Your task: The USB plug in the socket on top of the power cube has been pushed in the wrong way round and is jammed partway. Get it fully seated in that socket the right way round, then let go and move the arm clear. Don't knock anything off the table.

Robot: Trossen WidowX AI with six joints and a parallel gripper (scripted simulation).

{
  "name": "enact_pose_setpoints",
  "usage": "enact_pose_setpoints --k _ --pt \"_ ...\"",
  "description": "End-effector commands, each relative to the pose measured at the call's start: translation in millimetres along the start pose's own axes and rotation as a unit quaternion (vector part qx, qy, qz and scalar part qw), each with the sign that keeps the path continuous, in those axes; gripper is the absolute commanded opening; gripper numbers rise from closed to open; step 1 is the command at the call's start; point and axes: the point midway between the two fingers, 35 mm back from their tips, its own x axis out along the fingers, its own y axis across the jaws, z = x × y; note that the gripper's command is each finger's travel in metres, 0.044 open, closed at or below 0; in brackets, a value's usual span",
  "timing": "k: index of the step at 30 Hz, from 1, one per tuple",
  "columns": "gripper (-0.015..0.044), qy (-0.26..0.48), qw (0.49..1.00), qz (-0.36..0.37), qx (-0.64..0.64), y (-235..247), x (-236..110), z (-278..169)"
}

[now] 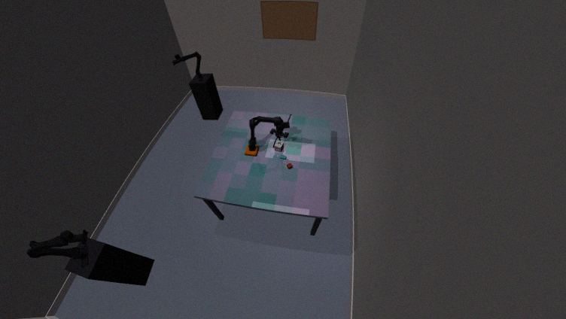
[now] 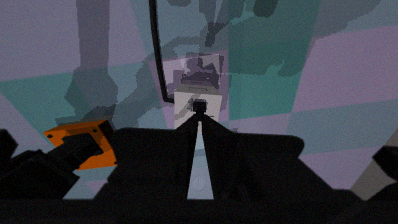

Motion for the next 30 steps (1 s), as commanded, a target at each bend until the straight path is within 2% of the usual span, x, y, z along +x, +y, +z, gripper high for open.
enact_pose_setpoints --k 1,30 --pt "0.0000 0.000 1.000 0.000 -0.004 0.0 0.3 0.1" --pt "0.0000 0.011 1.000 0.000 0.001 0.1 2.9 -2.0"
